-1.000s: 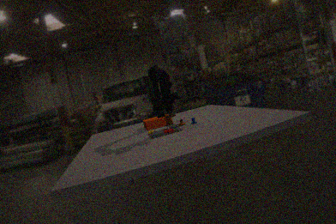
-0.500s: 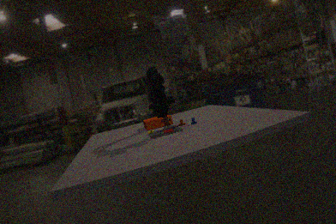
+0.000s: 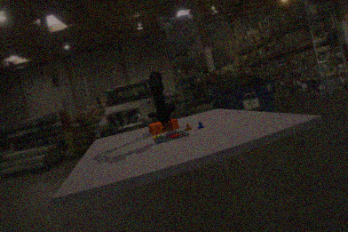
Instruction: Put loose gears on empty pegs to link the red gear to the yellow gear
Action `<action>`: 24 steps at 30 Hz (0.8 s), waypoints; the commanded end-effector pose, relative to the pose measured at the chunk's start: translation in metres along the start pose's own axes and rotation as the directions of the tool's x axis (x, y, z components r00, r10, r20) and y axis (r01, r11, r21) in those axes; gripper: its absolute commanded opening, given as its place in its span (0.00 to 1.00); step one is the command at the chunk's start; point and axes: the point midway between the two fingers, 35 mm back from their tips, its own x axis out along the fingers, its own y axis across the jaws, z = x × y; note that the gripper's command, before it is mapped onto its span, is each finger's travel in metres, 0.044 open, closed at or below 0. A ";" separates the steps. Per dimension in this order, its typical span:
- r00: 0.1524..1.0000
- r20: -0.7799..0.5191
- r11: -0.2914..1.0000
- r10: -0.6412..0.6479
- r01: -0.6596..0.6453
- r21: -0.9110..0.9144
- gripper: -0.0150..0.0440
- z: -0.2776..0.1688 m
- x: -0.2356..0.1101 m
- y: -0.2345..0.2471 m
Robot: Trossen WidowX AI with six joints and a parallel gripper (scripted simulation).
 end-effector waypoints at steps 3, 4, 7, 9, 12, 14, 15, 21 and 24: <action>1.000 0.006 1.000 -0.013 0.013 -0.007 0.25 -0.006 0.005 -0.018; 1.000 0.006 1.000 -0.013 0.013 -0.007 0.25 -0.006 0.005 -0.019; 1.000 0.006 1.000 -0.013 0.013 -0.007 0.25 -0.006 0.005 -0.019; 1.000 0.006 1.000 -0.013 0.013 -0.007 0.25 -0.007 0.005 -0.019; 1.000 0.006 1.000 -0.013 0.013 -0.007 0.25 -0.007 0.005 -0.019; 1.000 0.006 1.000 -0.013 0.013 -0.007 0.25 -0.007 0.005 -0.019; 1.000 0.006 1.000 -0.013 0.013 -0.007 0.25 -0.007 0.005 -0.019; 1.000 0.006 1.000 -0.013 0.013 -0.007 0.25 -0.007 0.005 -0.019; 1.000 0.006 1.000 -0.013 0.013 -0.007 0.25 -0.007 0.005 -0.019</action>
